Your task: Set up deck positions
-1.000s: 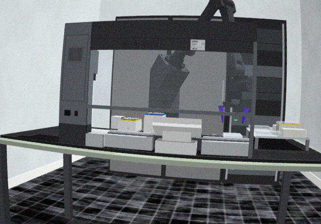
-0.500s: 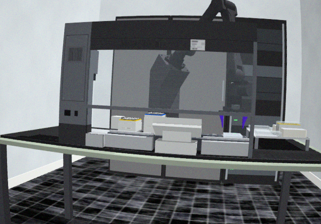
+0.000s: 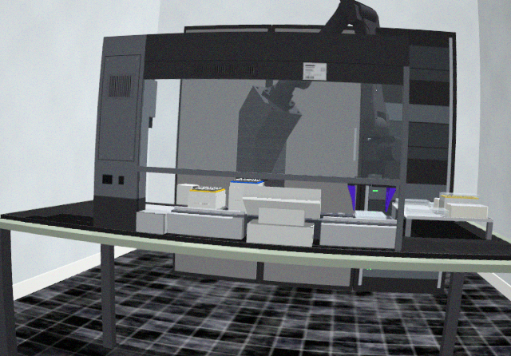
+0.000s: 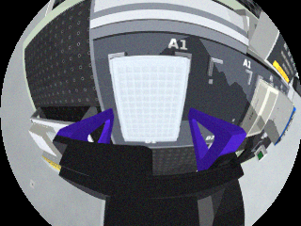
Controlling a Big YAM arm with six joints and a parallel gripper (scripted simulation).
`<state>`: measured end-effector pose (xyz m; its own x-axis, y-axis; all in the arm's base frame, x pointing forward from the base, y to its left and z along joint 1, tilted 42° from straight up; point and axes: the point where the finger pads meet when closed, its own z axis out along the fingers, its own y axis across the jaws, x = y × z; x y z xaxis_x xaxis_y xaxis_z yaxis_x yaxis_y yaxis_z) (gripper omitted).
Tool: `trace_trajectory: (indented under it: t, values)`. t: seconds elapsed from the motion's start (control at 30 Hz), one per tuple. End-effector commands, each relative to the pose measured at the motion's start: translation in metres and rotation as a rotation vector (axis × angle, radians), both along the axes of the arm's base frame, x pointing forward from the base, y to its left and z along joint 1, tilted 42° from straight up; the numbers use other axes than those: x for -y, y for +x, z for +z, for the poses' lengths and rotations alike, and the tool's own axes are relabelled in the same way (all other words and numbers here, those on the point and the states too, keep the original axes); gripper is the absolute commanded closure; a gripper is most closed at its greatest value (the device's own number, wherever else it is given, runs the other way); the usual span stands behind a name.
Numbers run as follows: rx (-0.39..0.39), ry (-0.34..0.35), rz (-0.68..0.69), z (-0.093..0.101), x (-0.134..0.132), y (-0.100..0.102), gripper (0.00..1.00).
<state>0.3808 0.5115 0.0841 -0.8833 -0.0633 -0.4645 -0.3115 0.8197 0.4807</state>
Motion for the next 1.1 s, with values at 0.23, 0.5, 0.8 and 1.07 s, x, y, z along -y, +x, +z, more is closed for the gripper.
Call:
trace_trajectory:
  t: [0.23,0.5,0.8,1.07]
  values:
    - [0.013,0.024,-0.004,-0.002,-0.019,0.008,0.0]
    - [0.016,0.019,-0.003,0.003,-0.013,0.009,0.0]
    - [0.016,0.019,-0.003,0.003,-0.013,0.009,1.0]
    - [0.016,0.019,-0.003,0.003,-0.013,0.009,1.0]
